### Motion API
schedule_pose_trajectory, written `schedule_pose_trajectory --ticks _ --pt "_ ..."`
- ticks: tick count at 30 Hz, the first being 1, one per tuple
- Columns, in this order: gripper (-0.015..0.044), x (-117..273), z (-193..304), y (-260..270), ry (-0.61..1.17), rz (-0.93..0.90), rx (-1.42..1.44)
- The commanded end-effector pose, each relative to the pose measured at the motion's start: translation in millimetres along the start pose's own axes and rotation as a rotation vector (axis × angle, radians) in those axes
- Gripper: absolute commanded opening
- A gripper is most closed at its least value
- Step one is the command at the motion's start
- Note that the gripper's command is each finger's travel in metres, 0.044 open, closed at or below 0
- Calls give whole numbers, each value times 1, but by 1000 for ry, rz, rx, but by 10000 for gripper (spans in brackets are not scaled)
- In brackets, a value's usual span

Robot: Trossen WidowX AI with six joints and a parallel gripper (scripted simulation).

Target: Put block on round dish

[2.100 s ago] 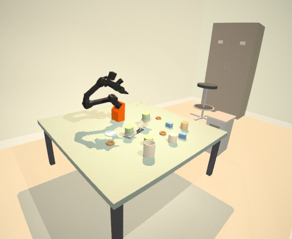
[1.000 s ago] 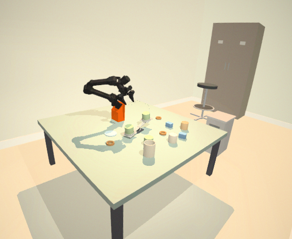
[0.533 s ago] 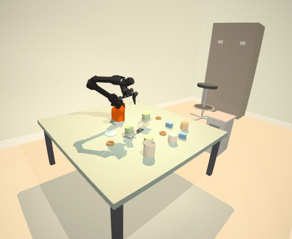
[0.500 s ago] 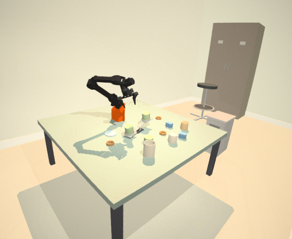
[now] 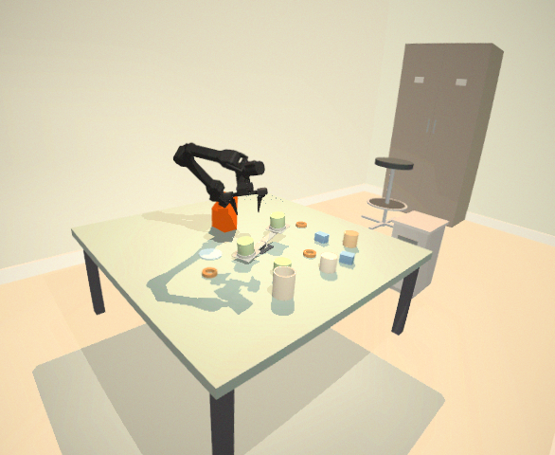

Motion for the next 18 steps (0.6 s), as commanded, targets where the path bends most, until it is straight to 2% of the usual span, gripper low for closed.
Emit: schedule_pose_trajectory --ticks 1,14,18 --pt "440 -14 -12 3 40 37 -90" --pt "440 -75 -58 0 151 197 -481" --pt "440 -79 -61 0 156 206 -501"
Point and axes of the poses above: the point midway between the two fingers, 35 mm back from their tips, its own x axis back along the fingers, its own y axis across the jaws, z = x × y, the point moved 10 cm from there along x, back along the fingers, and after that the axes turned 11 degrees about x, right-handed, at the moved point
